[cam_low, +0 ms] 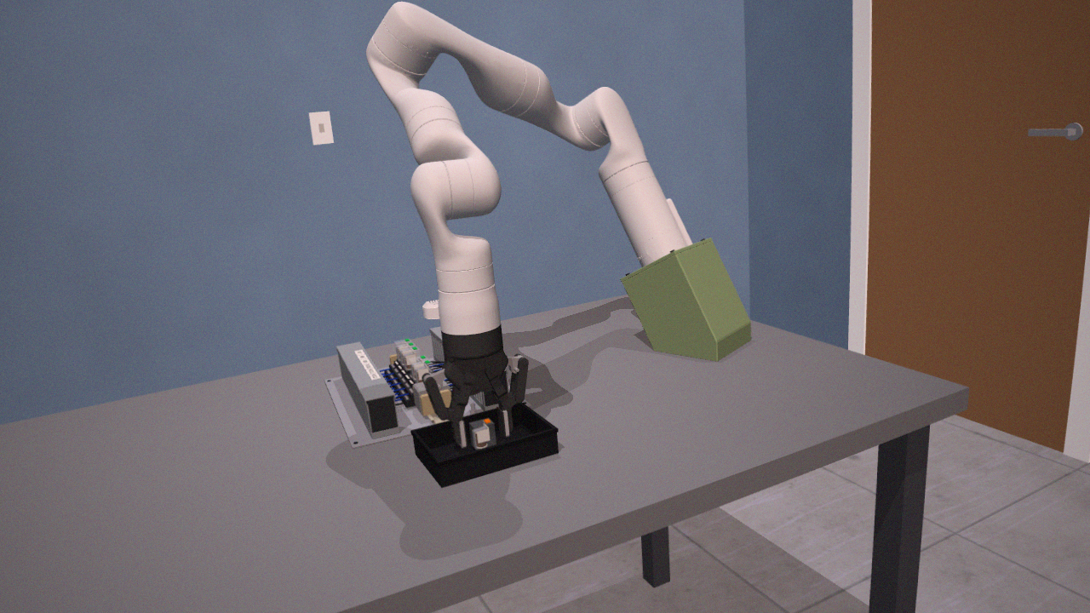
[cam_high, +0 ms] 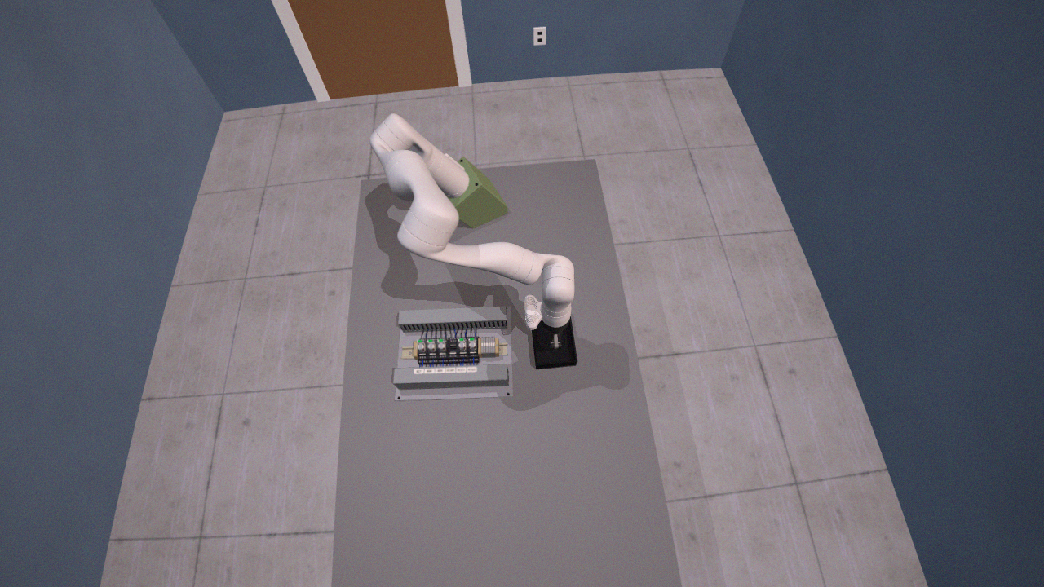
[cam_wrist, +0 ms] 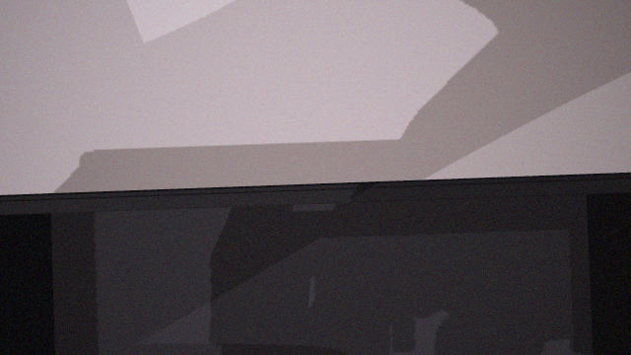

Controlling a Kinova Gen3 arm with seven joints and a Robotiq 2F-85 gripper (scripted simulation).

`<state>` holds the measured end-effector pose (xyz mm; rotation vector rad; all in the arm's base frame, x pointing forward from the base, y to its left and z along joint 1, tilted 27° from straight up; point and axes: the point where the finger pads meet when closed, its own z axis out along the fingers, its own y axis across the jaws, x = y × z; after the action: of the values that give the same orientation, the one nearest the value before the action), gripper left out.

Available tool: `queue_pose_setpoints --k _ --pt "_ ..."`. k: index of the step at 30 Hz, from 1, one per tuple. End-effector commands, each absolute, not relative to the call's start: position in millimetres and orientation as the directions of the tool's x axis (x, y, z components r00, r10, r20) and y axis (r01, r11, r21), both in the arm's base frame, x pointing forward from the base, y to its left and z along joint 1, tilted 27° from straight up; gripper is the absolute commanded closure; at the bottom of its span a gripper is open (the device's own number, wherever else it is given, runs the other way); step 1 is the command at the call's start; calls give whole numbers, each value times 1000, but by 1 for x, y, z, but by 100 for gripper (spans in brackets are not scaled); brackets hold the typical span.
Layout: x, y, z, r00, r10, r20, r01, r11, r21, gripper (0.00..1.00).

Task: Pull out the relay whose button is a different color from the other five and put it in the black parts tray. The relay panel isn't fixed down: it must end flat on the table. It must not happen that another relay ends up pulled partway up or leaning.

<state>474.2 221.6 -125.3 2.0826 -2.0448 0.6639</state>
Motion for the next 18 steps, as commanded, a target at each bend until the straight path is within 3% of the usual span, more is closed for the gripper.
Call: queue_pose_setpoints --k 1,18 --pt "474 222 -123 -26 -913 407 -978 -60 -199 39" --pt "473 223 -119 -26 -913 407 -978 -60 -199 39"
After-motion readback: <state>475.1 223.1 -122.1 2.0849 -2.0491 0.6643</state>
